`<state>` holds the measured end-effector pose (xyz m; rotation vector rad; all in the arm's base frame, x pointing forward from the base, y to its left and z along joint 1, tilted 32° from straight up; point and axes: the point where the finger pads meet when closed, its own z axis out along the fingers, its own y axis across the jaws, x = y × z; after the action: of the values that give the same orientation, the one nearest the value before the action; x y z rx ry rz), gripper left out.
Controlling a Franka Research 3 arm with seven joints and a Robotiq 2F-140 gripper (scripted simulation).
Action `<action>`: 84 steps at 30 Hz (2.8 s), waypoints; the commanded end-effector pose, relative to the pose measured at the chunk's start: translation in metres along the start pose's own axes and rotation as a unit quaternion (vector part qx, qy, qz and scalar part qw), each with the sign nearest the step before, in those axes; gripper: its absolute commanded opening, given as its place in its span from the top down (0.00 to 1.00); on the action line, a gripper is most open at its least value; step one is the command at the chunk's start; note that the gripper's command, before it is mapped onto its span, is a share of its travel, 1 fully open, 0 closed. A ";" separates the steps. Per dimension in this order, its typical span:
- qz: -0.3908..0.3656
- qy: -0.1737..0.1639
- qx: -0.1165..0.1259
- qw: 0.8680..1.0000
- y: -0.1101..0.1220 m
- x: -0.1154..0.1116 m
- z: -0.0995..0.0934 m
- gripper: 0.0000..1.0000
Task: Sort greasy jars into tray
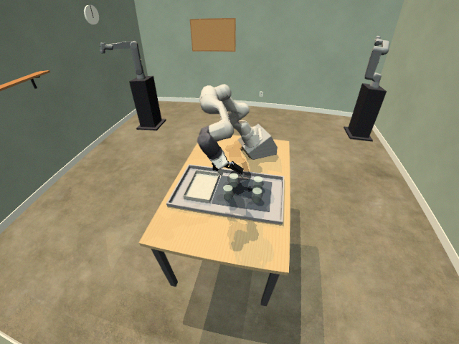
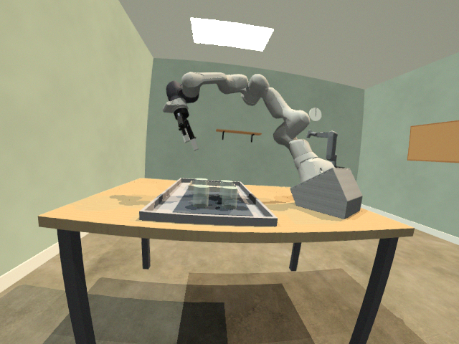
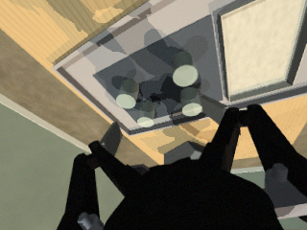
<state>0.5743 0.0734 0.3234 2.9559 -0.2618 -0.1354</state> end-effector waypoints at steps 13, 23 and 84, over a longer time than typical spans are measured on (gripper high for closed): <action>0.257 0.007 0.079 0.963 0.076 -0.010 -0.069 0.00; 0.298 0.009 0.096 0.950 0.092 -0.014 -0.085 0.00; 0.298 0.009 0.096 0.950 0.092 -0.014 -0.085 0.00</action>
<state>0.5556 -0.0011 0.4240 2.9062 -1.1969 0.0030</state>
